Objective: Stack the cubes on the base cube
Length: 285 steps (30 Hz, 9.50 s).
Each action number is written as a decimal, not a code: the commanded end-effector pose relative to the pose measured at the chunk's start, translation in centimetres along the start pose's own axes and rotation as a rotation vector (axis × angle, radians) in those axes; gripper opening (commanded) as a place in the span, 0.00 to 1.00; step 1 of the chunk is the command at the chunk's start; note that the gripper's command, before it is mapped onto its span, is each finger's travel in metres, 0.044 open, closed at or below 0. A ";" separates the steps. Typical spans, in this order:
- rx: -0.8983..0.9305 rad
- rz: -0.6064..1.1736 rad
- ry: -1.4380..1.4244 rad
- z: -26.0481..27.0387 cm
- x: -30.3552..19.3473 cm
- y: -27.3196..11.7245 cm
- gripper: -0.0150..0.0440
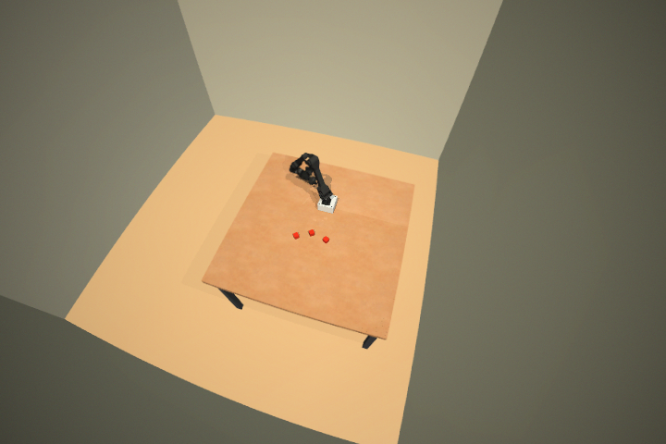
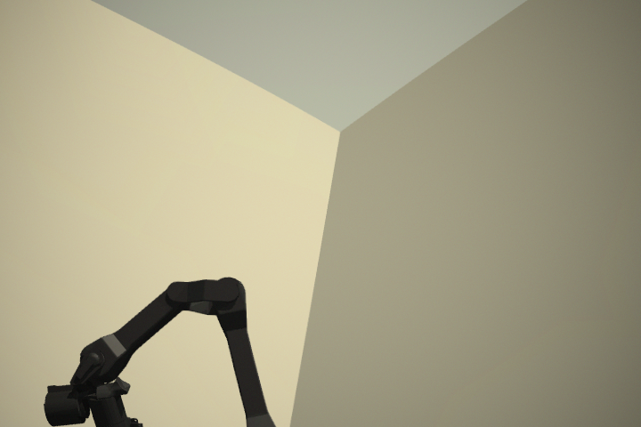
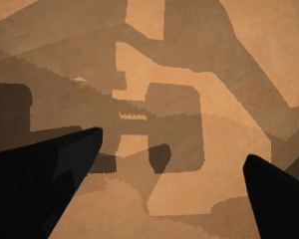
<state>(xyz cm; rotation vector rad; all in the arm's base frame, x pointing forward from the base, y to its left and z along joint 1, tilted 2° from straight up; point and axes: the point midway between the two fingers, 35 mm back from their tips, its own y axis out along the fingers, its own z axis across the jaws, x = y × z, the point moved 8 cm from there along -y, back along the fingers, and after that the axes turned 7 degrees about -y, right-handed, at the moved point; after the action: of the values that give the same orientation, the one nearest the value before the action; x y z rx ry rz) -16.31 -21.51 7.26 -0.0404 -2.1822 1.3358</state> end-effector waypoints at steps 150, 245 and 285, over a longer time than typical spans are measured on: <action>0.797 -0.464 -2.750 -30.9 -35.9 -13.7 0.43; 0.769 -0.220 -2.318 -48.3 -26.7 -1.5 0.43; 0.767 -0.211 -2.297 -47.7 -27.3 1.5 0.43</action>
<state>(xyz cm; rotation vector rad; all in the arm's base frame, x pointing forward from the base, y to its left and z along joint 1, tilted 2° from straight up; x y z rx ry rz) 29.31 9.27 9.92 3.1650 -2.0900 2.1929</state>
